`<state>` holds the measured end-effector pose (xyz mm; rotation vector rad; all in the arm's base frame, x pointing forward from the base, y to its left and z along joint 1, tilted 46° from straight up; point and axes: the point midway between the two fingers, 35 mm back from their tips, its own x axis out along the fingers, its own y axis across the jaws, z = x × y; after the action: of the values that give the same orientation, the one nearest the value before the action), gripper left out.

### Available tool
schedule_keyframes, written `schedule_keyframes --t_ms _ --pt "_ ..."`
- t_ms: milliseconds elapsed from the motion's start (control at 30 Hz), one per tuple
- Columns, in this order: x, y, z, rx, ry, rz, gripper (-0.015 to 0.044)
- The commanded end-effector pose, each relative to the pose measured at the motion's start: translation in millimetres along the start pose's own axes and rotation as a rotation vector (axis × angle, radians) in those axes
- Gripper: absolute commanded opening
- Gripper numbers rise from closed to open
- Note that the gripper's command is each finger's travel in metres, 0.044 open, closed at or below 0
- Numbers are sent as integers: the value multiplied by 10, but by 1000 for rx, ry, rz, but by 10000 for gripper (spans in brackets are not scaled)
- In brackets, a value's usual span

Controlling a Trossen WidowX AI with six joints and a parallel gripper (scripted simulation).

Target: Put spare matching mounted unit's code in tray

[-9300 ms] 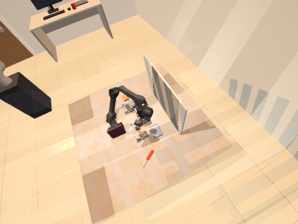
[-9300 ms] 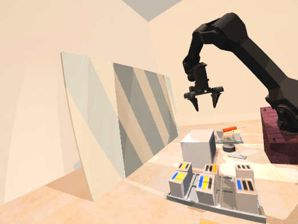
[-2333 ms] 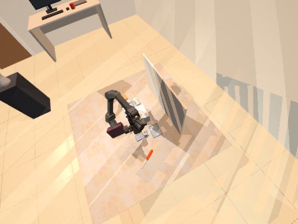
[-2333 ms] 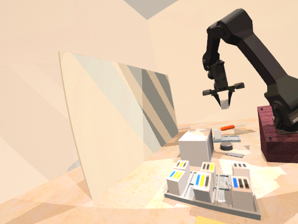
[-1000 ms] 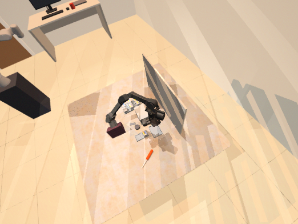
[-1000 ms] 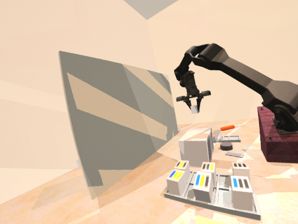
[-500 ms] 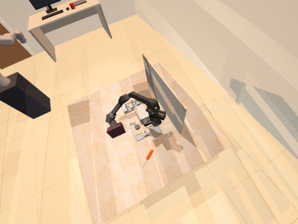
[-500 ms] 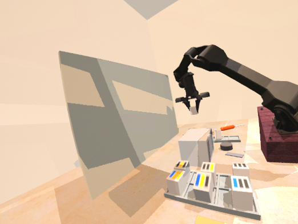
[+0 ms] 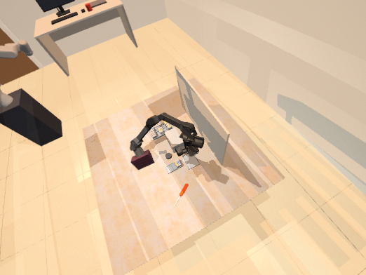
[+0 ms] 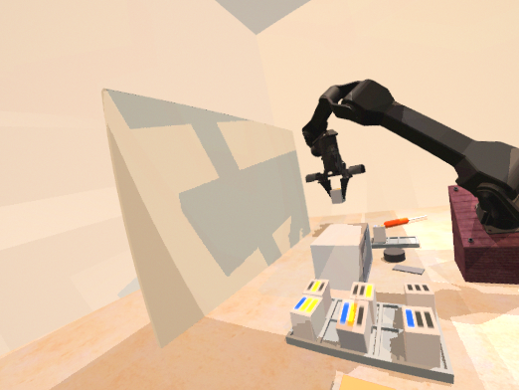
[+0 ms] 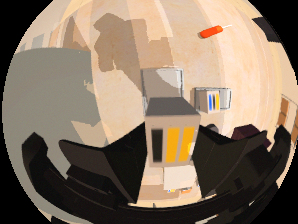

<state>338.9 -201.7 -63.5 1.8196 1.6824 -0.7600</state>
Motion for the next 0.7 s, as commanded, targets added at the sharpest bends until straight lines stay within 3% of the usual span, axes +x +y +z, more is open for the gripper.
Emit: schedule_keyframes --t_ms 0,667 --pt "55 -5 -4 7 8 1 0" --pt "230 17 4 7 8 1 0"
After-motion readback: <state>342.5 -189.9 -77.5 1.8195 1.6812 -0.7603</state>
